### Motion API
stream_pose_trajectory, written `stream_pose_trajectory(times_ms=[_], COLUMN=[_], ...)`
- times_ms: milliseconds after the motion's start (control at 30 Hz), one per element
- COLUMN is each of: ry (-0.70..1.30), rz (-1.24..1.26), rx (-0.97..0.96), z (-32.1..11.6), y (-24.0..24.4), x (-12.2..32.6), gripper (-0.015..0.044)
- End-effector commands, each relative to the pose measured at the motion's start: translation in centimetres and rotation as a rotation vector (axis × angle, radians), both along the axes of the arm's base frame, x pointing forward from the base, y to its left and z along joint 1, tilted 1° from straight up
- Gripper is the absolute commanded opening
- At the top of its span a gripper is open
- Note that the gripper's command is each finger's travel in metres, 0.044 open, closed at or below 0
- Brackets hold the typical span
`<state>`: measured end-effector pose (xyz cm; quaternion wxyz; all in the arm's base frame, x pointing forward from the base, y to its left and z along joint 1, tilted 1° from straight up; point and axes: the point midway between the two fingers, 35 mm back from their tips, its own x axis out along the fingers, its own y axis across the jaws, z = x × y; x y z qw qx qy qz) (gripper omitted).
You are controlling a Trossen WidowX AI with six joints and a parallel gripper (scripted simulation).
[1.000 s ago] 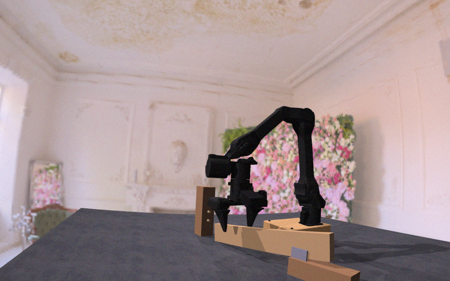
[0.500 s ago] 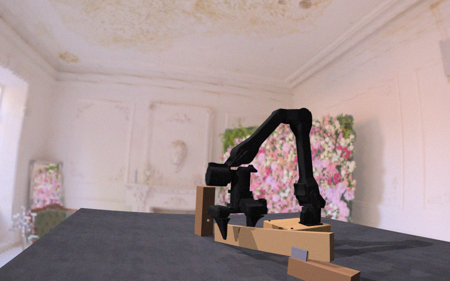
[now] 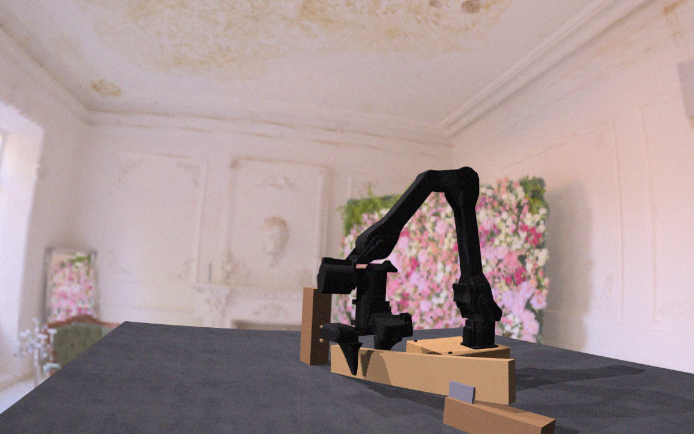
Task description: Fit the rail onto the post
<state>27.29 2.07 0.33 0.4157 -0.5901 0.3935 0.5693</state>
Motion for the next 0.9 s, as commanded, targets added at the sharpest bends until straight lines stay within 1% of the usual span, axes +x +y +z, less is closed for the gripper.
stream_pose_trajectory(times_ms=[0,167,400,867], ry=[-0.002,-0.002,-0.002,-0.002], rz=[0.004,0.004,0.004,0.004], rx=[-0.004,-0.004,-0.004,-0.004], z=[-0.04,-0.04,-0.04,0.09], y=[-0.05,-0.05,-0.05,0.01], x=[0.03,0.03,0.03,0.0], gripper=[0.0177,0.0046,0.0,0.0])
